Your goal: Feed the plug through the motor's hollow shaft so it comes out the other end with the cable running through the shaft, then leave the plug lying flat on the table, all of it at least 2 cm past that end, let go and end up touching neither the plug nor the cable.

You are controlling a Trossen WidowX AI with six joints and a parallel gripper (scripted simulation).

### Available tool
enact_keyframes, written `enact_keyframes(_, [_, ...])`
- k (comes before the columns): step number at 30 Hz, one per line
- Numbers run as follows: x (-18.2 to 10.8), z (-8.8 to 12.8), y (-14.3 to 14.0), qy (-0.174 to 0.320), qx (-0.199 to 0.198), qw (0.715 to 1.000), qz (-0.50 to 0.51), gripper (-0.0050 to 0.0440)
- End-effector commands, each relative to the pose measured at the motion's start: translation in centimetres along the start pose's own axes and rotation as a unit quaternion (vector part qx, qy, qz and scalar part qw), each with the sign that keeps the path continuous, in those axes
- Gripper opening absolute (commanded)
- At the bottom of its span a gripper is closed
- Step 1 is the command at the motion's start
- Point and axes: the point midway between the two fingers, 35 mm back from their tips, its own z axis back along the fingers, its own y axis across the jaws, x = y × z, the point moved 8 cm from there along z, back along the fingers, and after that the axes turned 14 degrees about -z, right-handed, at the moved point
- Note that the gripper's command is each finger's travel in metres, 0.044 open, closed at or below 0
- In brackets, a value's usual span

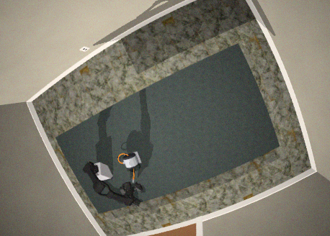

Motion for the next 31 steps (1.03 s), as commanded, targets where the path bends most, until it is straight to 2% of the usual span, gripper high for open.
enact_keyframes(1, [-1.3, 2.6, -0.4, 0.001, 0.0, 1.0, 0.0, 0.03])
enact_keyframes(3, [-2.1, 4.6, -0.5, 0.001, 0.0, 1.0, 0.0, 0.03])
enact_keyframes(5, [-2.4, 5.4, -0.4, 0.001, 0.0, 1.0, 0.0, 0.03])
enact_keyframes(6, [-1.4, 3.8, -0.6, 0.003, -0.003, 1.0, 0.001, 0.03])
enact_keyframes(31, [-1.4, 3.8, -0.6, 0.003, -0.003, 1.0, 0.001, 0.03])
